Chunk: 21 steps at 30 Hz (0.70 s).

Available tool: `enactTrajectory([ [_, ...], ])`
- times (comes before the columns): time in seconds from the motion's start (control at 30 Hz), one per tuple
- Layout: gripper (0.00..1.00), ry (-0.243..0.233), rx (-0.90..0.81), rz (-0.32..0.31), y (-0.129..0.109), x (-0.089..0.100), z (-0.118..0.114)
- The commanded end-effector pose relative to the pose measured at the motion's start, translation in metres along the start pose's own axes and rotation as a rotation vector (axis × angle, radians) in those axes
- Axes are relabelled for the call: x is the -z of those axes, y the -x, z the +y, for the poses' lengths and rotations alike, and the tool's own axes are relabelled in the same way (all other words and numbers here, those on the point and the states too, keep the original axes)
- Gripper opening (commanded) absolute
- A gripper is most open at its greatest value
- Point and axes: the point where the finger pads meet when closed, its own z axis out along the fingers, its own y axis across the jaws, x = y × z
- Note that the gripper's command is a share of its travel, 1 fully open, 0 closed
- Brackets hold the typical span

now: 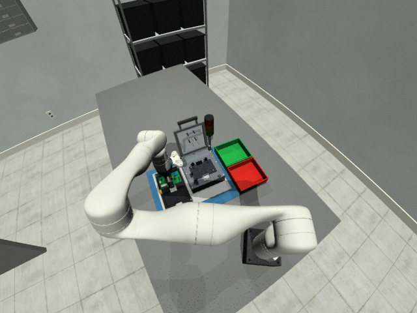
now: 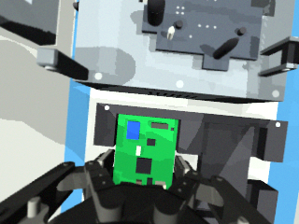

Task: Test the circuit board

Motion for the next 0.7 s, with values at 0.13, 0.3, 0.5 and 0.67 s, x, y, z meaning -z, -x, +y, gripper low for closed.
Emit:
enactTrajectory([
  [0.13, 0.87, -0.002, 0.000, -0.001, 0.0004, 0.0009, -0.0006],
  [0.3, 0.83, -0.002, 0.000, -0.001, 0.0004, 0.0009, -0.0006],
  [0.5, 0.83, -0.002, 0.000, -0.001, 0.0004, 0.0009, -0.0006],
  [0.67, 0.83, -0.002, 0.000, -0.001, 0.0004, 0.0009, -0.0006],
])
